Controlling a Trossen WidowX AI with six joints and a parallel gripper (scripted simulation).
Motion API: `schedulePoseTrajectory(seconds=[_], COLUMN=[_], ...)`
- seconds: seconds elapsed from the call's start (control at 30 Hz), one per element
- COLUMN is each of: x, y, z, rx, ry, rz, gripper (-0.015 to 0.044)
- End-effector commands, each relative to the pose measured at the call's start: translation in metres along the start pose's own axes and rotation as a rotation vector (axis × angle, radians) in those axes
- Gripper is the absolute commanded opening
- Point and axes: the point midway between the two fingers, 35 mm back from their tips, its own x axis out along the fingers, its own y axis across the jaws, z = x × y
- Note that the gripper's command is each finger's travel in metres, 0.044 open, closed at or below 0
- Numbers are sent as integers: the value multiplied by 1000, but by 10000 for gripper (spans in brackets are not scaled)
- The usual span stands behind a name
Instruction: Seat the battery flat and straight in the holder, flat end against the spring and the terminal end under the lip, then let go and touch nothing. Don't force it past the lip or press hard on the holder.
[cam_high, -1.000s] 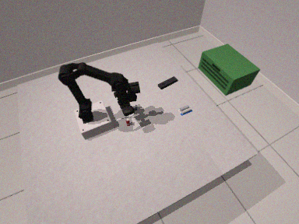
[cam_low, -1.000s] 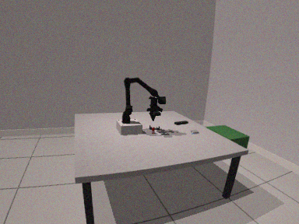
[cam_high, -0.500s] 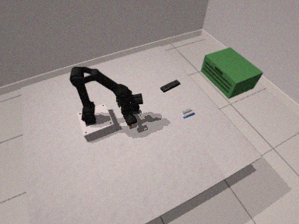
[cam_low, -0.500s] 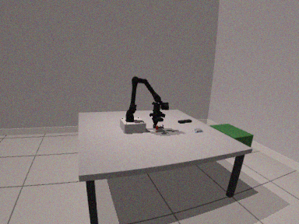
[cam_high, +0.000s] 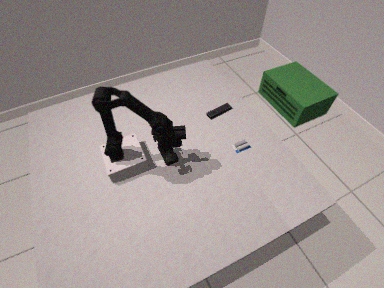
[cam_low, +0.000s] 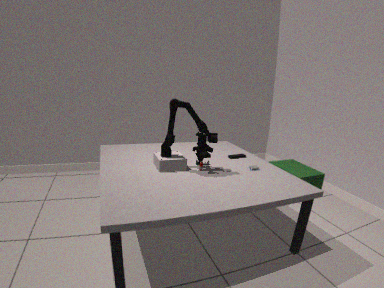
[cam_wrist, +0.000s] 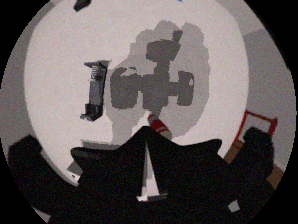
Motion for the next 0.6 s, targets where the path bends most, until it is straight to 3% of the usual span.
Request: schedulePoseTrajectory(seconds=[0.0,0.57], x=[1,1], y=[-7,-36], z=[0,-1], rx=[-3,-3], ry=[1,1], rz=[2,0], gripper=[0,0])
